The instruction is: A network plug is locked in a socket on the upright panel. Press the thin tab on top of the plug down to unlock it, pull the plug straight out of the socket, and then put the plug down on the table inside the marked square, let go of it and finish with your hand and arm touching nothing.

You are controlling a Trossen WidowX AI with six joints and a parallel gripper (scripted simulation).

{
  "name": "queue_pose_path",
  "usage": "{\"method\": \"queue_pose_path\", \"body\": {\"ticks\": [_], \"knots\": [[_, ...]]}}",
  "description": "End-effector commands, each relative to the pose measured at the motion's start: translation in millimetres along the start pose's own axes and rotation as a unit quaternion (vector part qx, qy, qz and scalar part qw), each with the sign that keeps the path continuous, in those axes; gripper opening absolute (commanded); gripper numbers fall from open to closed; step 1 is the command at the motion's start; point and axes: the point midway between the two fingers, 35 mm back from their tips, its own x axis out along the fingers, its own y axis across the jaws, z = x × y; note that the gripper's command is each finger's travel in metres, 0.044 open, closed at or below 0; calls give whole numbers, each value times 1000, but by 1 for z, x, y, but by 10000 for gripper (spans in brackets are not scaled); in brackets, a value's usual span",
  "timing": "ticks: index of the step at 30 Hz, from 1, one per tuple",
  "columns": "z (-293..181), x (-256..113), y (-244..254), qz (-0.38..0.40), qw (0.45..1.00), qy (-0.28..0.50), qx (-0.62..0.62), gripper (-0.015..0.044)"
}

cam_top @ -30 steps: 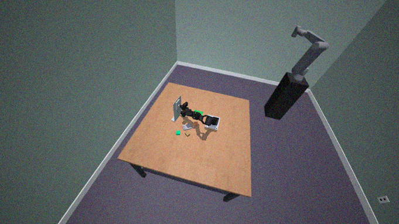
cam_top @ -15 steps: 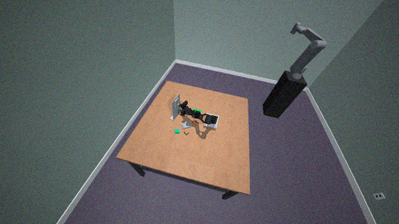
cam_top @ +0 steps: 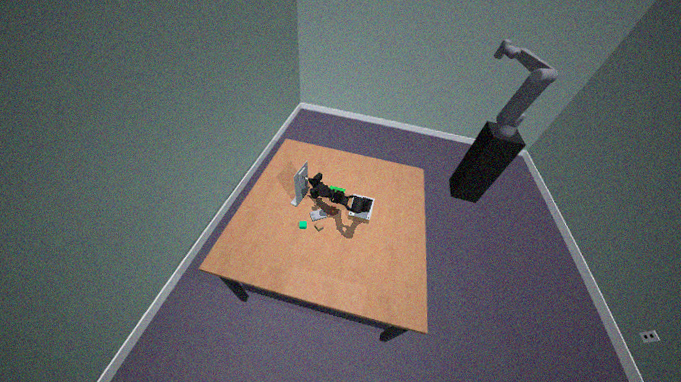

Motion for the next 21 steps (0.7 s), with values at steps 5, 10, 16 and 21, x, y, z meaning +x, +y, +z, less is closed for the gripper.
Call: {"method": "queue_pose_path", "body": {"ticks": [5, 10, 16, 21], "knots": [[-1, -6, -2, -2, 1000, -3, -1, 0], [-3, -8, -2, -2, 1000, -3, -1, 0], [-5, -11, -2, -2, 1000, -3, -2, 0], [-6, -14, -2, -2, 1000, -3, -2, 0]]}}
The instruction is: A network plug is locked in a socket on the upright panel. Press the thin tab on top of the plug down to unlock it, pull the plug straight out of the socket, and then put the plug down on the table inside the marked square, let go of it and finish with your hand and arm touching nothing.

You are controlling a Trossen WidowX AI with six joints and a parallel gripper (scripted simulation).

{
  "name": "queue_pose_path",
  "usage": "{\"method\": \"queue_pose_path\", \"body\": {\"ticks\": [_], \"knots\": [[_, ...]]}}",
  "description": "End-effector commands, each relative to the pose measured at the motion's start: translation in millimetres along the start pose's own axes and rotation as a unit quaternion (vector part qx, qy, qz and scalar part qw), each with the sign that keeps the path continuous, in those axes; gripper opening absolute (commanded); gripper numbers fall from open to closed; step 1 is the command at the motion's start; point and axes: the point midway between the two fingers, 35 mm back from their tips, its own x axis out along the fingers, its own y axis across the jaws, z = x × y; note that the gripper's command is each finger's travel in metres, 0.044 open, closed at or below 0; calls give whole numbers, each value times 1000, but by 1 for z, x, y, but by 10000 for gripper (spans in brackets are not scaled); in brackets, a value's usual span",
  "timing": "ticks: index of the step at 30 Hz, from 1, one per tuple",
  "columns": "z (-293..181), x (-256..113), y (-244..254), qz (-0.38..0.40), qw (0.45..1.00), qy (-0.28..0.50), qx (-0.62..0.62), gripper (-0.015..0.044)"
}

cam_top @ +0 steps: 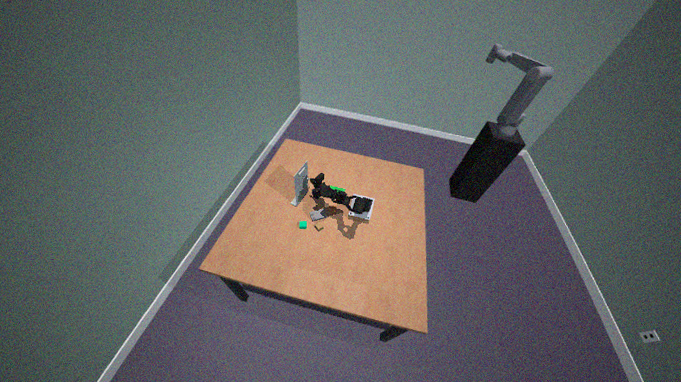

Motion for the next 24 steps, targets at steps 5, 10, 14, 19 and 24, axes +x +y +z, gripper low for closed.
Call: {"method": "queue_pose_path", "body": {"ticks": [5, 10, 14, 19, 24], "knots": [[-1, -6, -2, -2, 1000, -3, -1, 0], [-3, -8, -2, -2, 1000, -3, -2, 0], [-4, -11, -2, -2, 1000, -3, -2, 0], [-6, -13, -2, -2, 1000, -3, -2, 0], [-7, -16, -1, -2, 1000, -3, -2, 0]]}}
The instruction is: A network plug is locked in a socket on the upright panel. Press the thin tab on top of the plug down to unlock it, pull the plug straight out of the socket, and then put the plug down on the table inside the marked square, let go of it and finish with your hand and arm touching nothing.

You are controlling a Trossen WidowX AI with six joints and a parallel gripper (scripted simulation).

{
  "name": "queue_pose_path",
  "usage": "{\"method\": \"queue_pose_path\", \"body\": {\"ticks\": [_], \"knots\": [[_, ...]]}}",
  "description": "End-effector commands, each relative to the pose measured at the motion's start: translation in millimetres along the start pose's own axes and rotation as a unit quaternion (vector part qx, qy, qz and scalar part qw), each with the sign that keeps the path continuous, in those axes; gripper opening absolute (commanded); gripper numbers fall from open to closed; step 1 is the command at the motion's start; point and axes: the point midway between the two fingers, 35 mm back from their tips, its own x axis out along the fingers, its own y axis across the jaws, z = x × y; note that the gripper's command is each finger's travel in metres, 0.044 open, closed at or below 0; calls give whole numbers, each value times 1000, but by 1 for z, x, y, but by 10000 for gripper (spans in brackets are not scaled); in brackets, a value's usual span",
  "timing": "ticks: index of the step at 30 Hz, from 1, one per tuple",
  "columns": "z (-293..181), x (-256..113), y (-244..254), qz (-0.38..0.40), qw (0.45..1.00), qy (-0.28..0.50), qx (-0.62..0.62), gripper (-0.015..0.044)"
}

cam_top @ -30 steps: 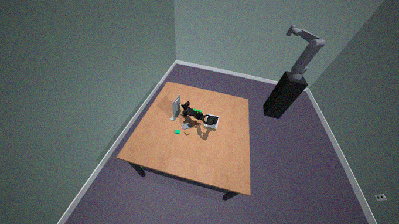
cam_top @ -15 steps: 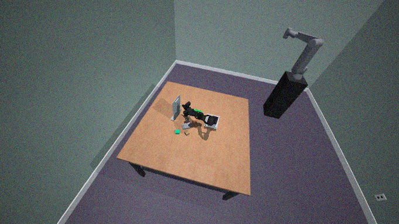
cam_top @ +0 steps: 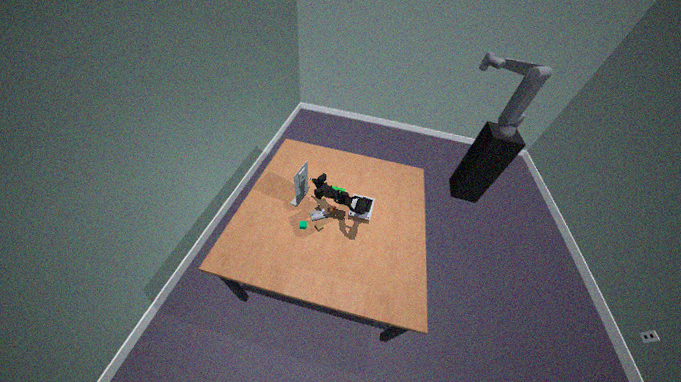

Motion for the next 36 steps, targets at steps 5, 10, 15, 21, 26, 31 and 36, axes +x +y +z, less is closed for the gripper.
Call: {"method": "queue_pose_path", "body": {"ticks": [5, 10, 15, 21, 26, 31, 36], "knots": [[-1, -6, -2, -2, 1000, -3, -1, 0], [-3, -8, -2, -2, 1000, -3, -2, 0], [-4, -11, -2, -2, 1000, -3, -2, 0], [-3, -9, -9, 0, 1000, 0, 0, 0], [-1, -12, -19, 0, 1000, 0, 0, 0], [0, -15, -28, 1, 1000, 0, 1, 0], [2, -19, -38, 1, 1000, -1, 1, 0]]}}
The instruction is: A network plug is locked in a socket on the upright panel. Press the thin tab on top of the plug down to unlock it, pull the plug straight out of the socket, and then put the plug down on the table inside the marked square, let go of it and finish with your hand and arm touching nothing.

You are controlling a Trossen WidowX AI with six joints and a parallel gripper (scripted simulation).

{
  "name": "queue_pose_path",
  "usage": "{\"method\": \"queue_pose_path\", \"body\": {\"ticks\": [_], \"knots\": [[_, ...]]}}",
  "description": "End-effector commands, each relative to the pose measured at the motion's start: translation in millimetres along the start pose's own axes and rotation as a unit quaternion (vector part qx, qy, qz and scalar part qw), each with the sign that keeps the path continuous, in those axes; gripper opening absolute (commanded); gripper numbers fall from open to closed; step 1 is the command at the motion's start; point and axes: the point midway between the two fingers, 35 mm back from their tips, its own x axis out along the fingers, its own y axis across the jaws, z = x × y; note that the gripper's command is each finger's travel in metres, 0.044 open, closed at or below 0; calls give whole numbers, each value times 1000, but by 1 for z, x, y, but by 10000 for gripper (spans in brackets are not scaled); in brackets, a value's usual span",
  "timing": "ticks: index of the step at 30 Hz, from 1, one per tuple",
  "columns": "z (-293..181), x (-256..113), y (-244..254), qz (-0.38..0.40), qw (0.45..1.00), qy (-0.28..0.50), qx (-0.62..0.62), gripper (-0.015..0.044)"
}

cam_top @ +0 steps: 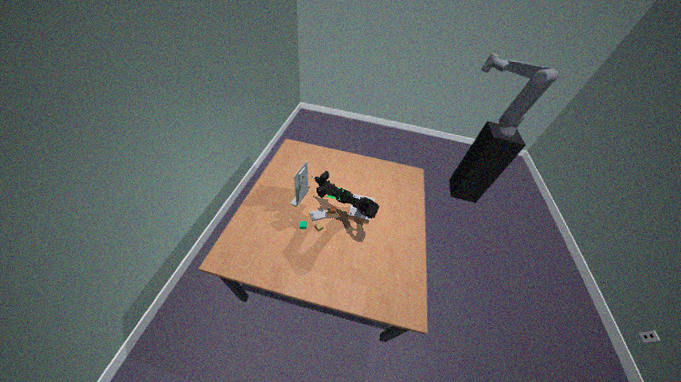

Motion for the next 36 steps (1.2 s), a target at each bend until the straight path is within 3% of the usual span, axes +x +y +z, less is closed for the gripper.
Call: {"method": "queue_pose_path", "body": {"ticks": [1, 18, 36], "knots": [[6, -3, -13, -7, 1000, -7, -1, 0], [7, -15, -33, -5, 1000, -6, -7, 0], [-56, 6, 15, 133, 987, 54, -66, 0]]}}
